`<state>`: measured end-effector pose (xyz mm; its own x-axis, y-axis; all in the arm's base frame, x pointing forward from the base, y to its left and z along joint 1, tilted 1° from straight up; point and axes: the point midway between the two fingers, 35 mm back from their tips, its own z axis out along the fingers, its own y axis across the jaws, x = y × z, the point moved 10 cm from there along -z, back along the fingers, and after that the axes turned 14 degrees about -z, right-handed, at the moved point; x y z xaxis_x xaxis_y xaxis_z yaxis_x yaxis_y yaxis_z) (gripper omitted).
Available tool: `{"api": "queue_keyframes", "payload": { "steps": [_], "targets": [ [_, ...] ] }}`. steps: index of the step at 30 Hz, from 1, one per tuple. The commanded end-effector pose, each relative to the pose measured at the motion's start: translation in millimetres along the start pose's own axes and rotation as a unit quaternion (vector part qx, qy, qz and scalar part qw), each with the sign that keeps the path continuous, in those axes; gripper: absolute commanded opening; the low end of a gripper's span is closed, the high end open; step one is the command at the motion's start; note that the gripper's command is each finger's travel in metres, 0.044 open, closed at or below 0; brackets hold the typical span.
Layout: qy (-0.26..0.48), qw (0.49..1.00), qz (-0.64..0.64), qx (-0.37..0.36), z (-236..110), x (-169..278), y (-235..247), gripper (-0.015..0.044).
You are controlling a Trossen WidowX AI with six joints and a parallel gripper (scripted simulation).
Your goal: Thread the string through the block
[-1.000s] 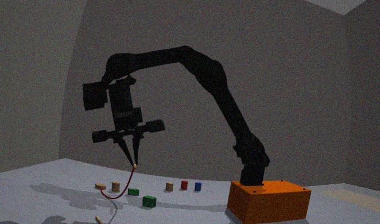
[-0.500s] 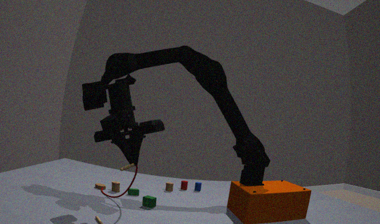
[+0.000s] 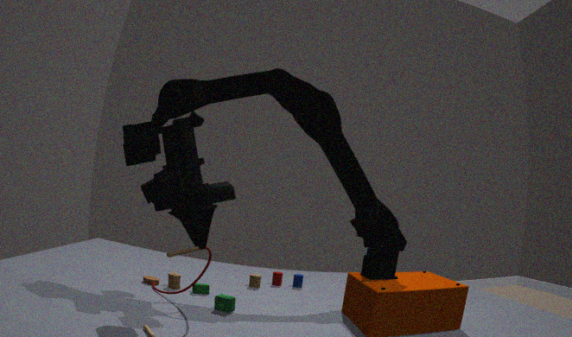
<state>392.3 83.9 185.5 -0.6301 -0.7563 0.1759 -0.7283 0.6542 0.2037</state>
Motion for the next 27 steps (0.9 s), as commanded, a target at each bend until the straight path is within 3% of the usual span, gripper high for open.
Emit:
{"api": "queue_keyframes", "payload": {
  "steps": [1,14,27],
  "targets": [
    [-0.001,0.997,0.071,0.005,-2.5,-0.9,0.1,0.0],
    [-0.001,0.956,0.292,0.009,-2.9,-2.6,0.5,0.0],
    [-0.002,0.867,0.498,0.013,-3.2,-4.3,1.0,0.0]
  ]
}}
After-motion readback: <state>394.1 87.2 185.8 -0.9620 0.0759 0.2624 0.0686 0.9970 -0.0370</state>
